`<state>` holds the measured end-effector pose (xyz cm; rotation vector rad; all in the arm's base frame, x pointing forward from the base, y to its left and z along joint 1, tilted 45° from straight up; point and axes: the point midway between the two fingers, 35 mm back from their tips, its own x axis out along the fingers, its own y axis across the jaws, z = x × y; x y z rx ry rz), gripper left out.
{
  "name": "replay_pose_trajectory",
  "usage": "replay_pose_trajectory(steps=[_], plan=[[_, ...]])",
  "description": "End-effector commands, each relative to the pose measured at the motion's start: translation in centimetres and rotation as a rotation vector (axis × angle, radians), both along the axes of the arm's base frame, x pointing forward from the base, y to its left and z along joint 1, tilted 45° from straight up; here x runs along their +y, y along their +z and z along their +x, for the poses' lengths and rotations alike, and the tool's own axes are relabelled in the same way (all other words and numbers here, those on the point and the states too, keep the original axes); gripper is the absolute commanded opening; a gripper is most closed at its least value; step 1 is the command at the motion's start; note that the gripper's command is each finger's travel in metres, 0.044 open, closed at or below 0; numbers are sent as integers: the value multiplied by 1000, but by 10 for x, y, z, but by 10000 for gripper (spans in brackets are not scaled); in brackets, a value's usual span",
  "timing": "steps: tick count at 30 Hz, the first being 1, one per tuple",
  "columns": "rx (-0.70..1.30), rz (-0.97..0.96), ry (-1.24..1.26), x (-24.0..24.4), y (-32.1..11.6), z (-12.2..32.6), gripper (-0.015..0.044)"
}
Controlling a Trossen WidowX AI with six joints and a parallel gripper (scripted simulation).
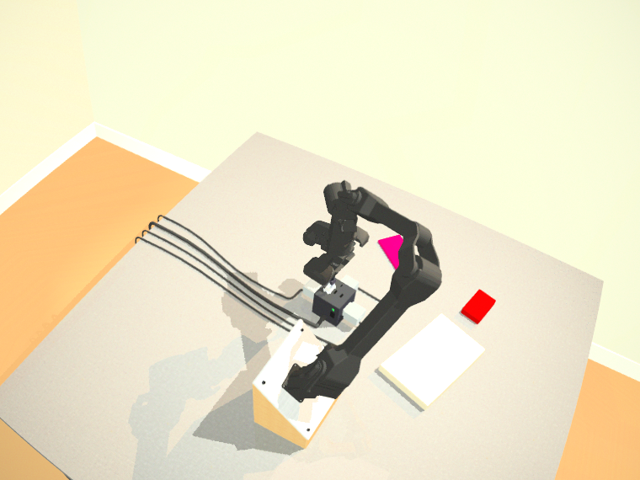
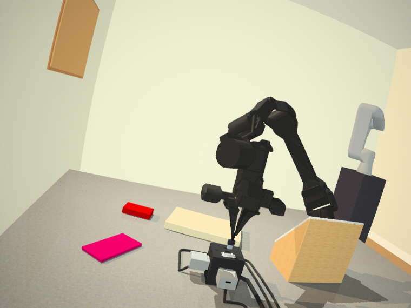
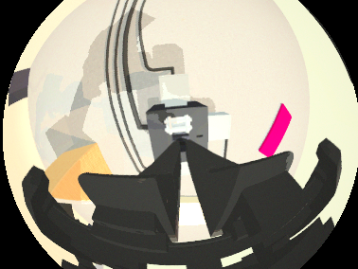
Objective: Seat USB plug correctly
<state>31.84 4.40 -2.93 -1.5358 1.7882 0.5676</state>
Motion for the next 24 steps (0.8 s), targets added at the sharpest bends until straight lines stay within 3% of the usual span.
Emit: replay_pose_trajectory(steps=[1,24], plan=[[3,9,2,0,-1,0,0],[2,27,7,0,-4,0,0]])
